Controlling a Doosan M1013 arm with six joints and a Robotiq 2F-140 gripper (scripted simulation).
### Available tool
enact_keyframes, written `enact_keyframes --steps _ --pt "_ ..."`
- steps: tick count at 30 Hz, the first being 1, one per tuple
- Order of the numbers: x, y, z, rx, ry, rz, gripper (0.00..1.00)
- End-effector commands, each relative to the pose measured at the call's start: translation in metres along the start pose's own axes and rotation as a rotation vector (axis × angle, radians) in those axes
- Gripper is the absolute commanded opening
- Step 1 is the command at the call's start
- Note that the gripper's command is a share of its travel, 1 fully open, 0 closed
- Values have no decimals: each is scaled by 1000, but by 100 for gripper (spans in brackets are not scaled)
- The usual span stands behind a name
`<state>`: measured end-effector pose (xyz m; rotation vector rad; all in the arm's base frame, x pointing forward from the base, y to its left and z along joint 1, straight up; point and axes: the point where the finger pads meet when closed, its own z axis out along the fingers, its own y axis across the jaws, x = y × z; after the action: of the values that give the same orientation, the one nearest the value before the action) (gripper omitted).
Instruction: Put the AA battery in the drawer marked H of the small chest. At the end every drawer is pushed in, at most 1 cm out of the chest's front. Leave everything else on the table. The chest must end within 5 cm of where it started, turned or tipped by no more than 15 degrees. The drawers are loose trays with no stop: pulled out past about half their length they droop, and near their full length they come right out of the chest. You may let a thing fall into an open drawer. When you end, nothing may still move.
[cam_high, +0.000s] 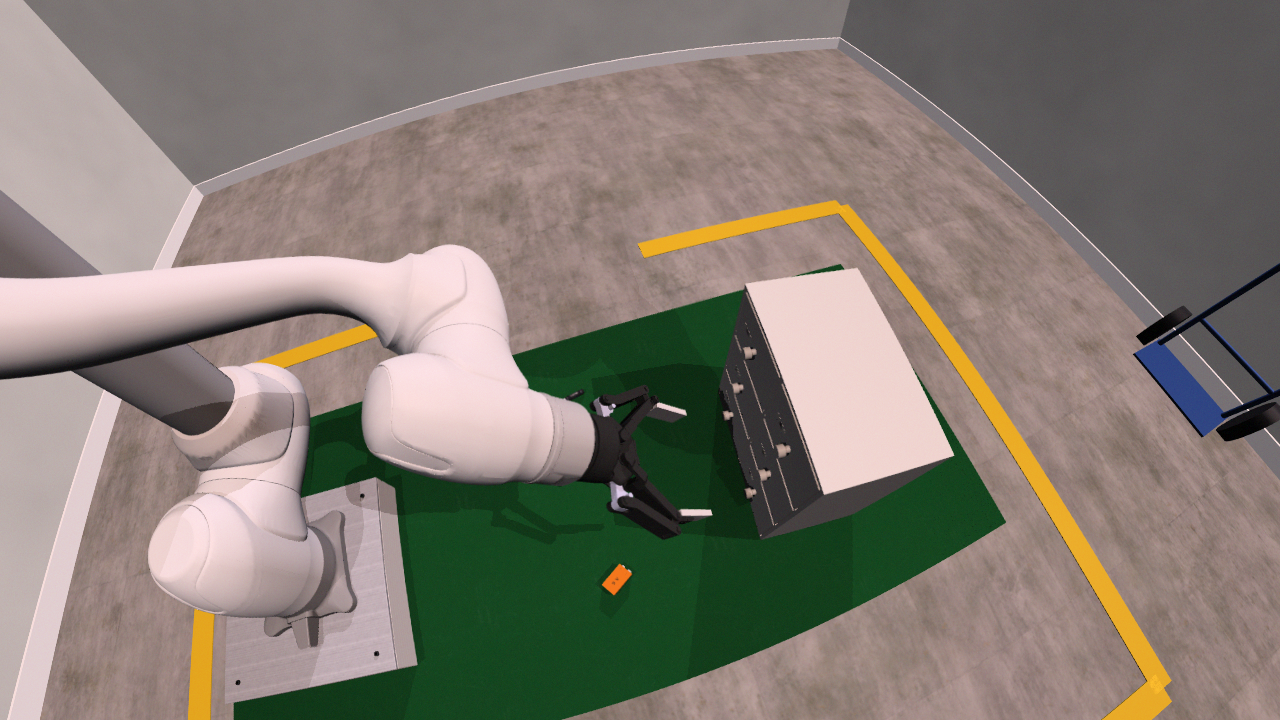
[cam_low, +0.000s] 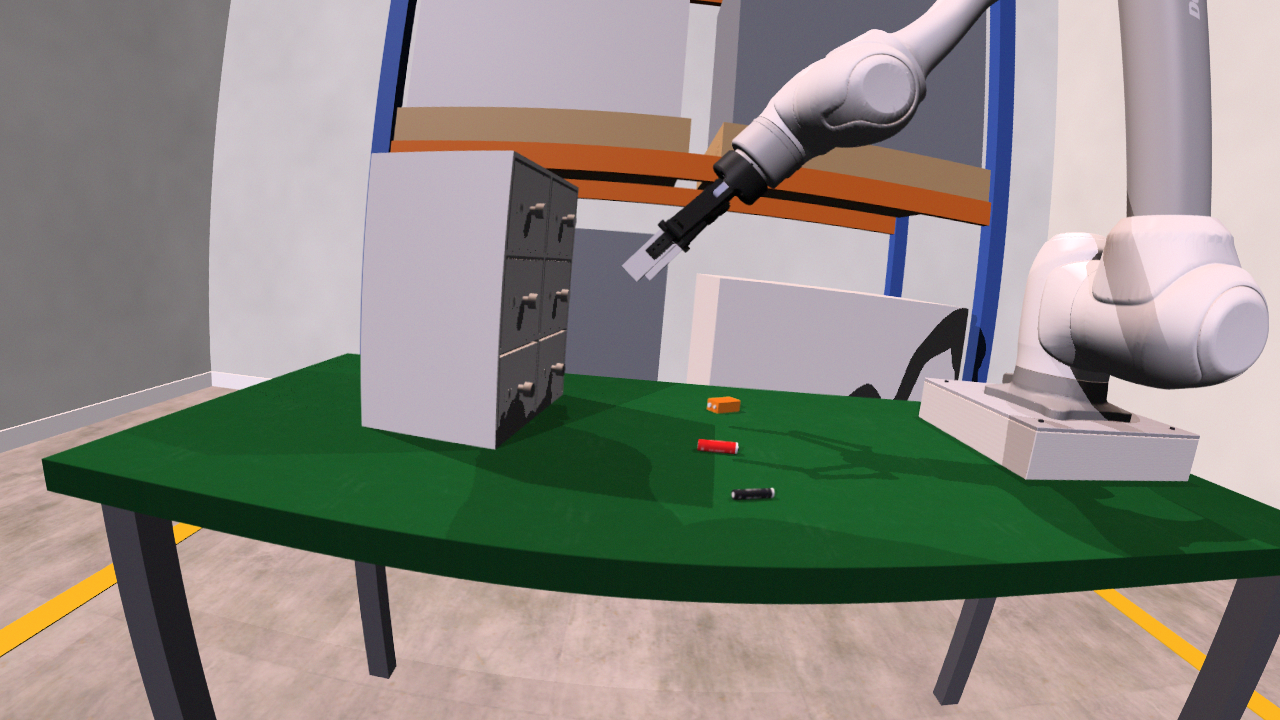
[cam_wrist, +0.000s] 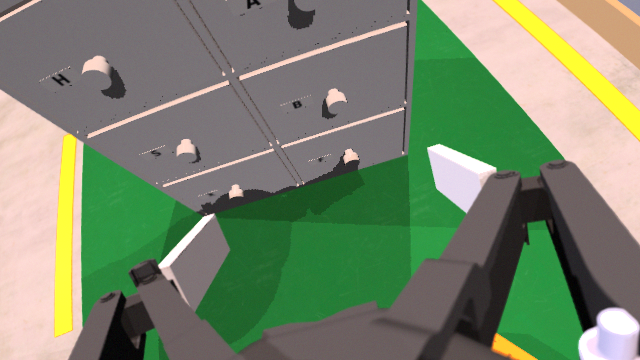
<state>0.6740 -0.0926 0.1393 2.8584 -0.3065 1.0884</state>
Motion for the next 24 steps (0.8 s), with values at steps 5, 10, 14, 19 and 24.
enact_keyframes --steps 5,10,14,19,24 --pt "-1 -1 3 -14 25 0 100" --pt "-2 1 3 -19 28 0 100" --pt "-2 2 4 -25 32 1 100" --pt "-2 4 5 -29 41 1 100" --pt "-2 4 5 -30 48 1 100"
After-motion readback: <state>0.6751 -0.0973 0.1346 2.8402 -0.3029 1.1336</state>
